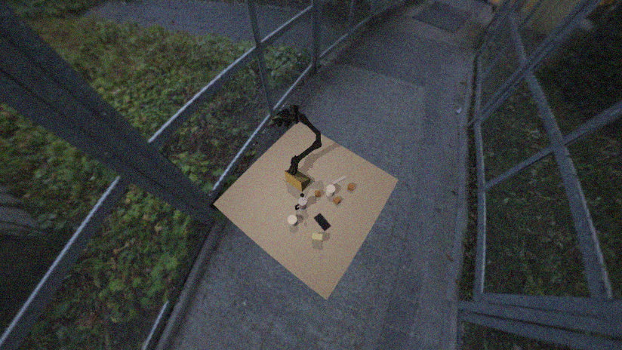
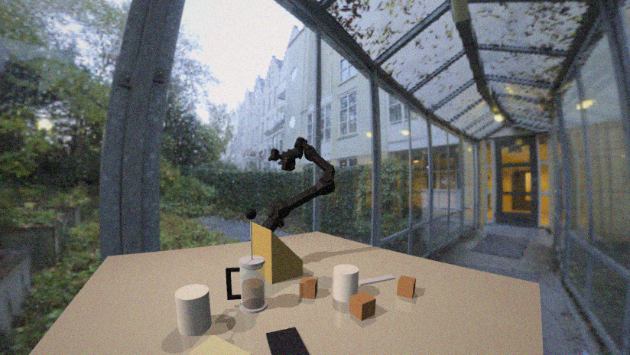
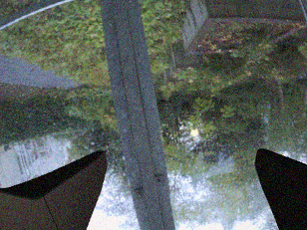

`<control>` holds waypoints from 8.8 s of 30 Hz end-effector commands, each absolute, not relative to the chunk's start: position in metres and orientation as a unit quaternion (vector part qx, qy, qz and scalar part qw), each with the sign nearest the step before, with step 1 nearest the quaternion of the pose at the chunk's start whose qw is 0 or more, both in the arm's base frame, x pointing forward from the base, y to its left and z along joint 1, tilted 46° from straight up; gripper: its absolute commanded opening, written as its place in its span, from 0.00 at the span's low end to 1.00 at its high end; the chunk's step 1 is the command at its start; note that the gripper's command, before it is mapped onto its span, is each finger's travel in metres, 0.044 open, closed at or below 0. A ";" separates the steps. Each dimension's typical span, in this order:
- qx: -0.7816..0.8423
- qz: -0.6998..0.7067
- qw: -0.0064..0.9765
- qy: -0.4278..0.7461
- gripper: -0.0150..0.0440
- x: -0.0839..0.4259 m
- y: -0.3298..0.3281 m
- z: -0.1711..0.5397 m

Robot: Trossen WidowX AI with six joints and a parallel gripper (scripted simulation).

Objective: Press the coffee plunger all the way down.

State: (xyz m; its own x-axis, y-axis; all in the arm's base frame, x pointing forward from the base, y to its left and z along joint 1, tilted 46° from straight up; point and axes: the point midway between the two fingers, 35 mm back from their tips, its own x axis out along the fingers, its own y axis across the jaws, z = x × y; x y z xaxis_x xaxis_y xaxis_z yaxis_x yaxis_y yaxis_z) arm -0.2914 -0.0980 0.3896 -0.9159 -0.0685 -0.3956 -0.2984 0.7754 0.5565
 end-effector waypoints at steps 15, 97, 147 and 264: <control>-0.389 0.581 0.086 0.710 1.00 -0.250 -0.233 0.307; -0.419 0.149 -0.834 -0.326 1.00 0.216 -0.198 0.008; -0.418 0.149 -0.834 -0.327 0.47 0.229 -0.183 -0.024; -0.413 0.151 -0.840 -0.317 1.00 0.261 -0.150 -0.088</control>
State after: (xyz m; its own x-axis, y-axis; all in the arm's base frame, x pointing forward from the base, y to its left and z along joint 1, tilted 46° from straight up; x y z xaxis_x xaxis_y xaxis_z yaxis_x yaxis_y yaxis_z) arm 0.2613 -0.1497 -0.0879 0.7559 0.0101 -0.6547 0.5137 0.6108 0.6026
